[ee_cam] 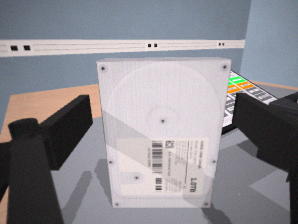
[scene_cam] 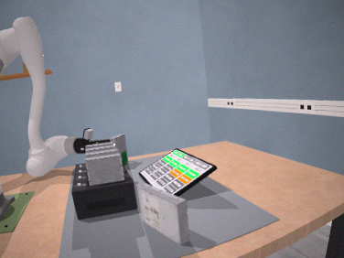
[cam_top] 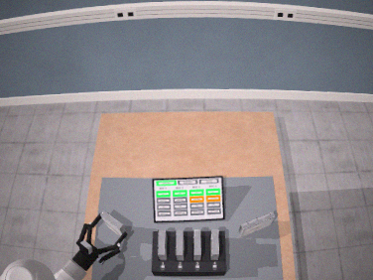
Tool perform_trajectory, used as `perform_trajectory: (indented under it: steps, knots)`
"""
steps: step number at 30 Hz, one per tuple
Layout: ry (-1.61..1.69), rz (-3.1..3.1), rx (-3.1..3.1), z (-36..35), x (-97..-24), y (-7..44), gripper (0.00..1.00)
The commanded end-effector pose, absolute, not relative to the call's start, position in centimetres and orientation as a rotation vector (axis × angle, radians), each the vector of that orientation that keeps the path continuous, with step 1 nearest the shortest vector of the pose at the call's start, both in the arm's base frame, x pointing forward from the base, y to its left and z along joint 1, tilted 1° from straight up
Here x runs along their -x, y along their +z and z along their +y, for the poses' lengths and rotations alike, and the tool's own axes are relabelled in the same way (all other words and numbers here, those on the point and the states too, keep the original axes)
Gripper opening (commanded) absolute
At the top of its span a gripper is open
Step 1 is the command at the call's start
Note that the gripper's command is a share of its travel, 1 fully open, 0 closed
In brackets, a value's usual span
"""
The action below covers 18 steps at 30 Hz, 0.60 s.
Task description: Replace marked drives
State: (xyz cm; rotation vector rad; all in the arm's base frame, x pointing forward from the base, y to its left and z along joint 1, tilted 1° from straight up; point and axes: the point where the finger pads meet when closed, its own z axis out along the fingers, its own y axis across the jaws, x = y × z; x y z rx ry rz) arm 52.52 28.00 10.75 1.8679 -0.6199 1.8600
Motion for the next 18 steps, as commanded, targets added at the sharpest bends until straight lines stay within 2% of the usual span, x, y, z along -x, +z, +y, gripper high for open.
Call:
perform_trajectory:
  steps: [1,18]
  knots:
    - [1.861,-0.621,-1.868,28.3,-52.1,10.8,0.89]
    - [1.861,-0.621,-1.868,29.6,-50.4,10.8,0.89]
